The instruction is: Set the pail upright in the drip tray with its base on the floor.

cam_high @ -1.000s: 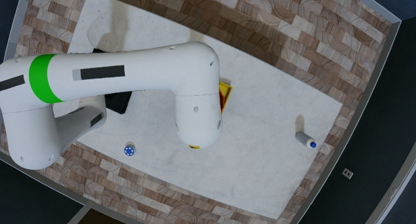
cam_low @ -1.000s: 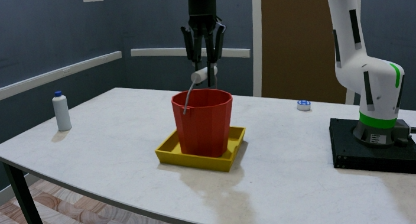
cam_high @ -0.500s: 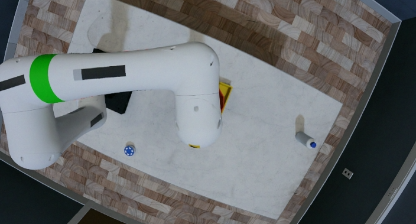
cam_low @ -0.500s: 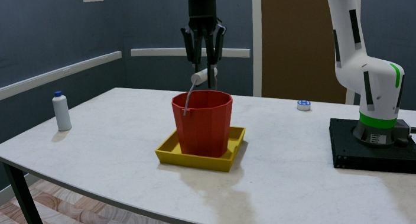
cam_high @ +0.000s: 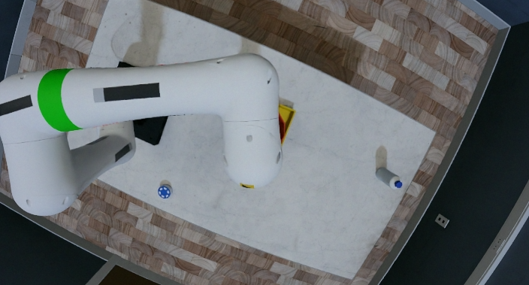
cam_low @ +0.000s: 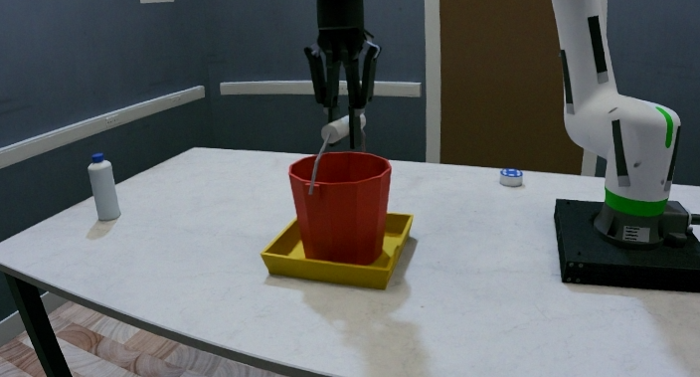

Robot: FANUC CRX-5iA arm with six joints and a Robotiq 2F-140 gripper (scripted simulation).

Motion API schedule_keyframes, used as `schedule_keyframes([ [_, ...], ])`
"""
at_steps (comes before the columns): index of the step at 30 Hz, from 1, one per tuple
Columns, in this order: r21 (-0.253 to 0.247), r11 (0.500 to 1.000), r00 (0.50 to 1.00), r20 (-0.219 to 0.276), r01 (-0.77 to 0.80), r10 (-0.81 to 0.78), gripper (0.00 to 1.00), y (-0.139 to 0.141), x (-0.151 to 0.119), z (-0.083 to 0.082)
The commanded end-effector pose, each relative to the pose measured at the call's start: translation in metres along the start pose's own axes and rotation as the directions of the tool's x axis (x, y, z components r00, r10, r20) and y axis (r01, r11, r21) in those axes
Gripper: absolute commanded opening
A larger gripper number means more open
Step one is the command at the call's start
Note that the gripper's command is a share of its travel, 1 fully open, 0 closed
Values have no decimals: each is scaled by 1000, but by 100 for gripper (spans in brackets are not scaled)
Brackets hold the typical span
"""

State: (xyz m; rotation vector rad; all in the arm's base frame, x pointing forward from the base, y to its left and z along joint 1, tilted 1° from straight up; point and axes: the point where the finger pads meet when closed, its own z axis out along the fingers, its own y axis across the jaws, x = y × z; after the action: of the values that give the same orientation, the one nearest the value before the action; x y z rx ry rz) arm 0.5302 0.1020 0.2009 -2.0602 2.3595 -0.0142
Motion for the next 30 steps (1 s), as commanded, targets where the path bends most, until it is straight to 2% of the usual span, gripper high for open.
schedule_keyframes([
  [1,2,1000,1000,0,0,0,10,0,0,-1],
  [28,2,1000,1000,0,0,0,10,0,0,-1],
  [29,2,1000,1000,0,0,0,100,0,0,-1],
  [30,2,1000,1000,0,0,0,100,0,0,-1],
])
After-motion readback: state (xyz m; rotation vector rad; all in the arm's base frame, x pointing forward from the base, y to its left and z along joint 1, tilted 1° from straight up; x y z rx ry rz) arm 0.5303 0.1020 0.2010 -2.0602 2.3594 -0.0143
